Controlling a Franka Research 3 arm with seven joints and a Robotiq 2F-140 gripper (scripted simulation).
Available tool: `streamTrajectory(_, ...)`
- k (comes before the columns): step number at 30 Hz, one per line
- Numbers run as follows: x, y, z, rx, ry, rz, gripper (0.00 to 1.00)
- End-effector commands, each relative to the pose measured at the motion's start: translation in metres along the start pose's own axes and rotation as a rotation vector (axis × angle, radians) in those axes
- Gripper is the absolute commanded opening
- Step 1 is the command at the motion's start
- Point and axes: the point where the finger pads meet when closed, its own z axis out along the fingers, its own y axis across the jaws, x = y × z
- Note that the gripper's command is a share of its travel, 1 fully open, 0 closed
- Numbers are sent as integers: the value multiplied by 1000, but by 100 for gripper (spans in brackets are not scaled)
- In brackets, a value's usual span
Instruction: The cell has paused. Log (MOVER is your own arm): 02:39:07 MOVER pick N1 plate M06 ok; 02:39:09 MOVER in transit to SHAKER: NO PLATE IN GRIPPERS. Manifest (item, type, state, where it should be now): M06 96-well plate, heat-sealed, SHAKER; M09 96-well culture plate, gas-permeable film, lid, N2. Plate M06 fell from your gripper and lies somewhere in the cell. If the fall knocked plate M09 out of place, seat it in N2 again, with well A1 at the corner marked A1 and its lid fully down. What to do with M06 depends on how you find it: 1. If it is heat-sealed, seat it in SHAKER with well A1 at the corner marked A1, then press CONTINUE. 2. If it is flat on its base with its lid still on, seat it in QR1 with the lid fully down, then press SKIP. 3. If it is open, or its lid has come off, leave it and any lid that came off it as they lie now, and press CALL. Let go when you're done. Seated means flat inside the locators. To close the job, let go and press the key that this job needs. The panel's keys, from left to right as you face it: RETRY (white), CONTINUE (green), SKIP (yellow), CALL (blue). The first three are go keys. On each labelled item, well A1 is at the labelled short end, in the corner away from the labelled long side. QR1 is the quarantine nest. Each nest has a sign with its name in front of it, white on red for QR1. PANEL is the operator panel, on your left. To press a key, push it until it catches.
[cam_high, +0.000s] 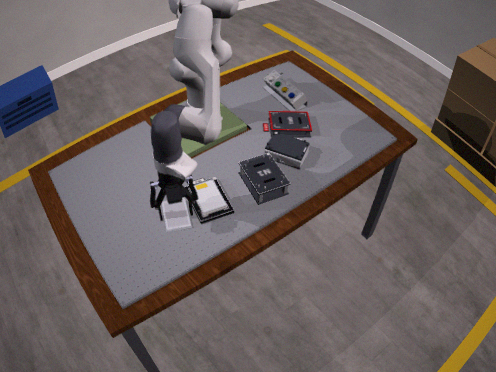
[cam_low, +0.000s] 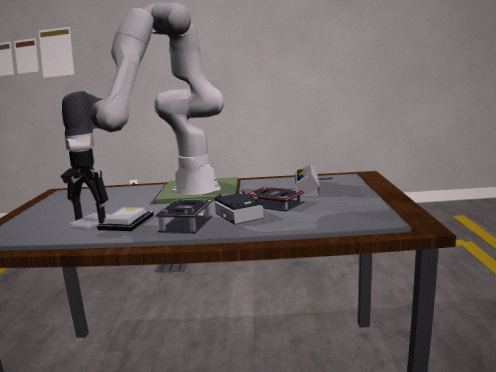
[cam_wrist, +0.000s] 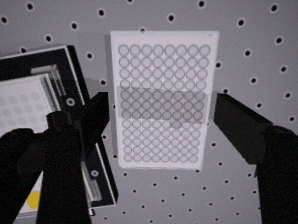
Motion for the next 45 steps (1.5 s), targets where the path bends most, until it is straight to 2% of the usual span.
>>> streamTrajectory(1, 1, 1, 0, -3, 3, -3, 70)
streamTrajectory(19, 1, 1, 0, -3, 3, -3, 70)
streamTrajectory(20, 1, 1, 0, -3, 3, -3, 10)
streamTrajectory(45, 1, 1, 0, -3, 3, -3, 10)
